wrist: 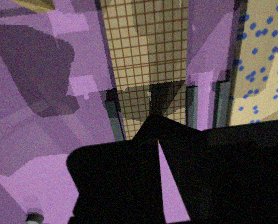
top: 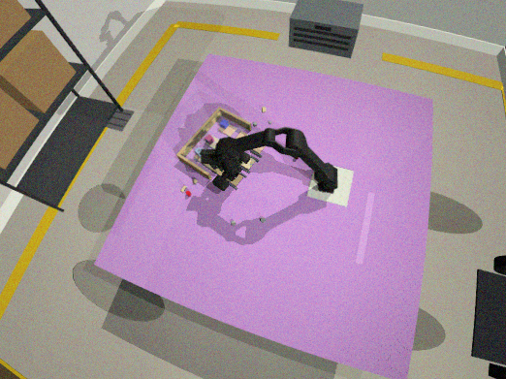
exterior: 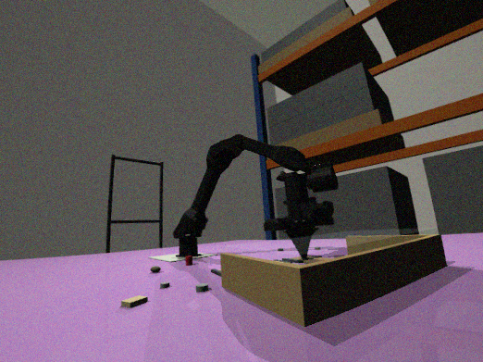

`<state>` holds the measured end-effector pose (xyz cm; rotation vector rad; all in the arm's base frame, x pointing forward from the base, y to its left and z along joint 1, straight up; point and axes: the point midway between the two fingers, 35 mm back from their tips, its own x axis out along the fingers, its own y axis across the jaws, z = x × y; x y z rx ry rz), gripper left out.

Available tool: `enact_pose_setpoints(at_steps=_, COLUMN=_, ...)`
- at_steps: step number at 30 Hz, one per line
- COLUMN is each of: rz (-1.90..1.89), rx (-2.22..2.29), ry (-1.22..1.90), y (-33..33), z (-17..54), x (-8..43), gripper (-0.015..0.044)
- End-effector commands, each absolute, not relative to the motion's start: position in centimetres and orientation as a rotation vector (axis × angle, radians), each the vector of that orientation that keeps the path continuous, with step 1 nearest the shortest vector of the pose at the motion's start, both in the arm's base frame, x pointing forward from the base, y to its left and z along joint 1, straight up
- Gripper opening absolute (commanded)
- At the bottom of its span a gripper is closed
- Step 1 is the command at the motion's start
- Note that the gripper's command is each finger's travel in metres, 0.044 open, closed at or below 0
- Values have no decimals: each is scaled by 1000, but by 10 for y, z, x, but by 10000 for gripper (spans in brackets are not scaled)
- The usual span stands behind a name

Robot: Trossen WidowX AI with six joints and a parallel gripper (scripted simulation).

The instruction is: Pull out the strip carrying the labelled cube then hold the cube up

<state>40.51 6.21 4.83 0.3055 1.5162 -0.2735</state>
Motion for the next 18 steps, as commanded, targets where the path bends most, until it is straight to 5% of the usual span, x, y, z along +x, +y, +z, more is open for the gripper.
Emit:
enact_pose_setpoints(at_steps=1, rz=-282, rx=305, ry=1520, y=62, z=43, x=406, gripper=0)
enact_pose_setpoints(at_steps=18, rz=-282, rx=305, ry=1522, y=70, z=42, x=385, gripper=0)
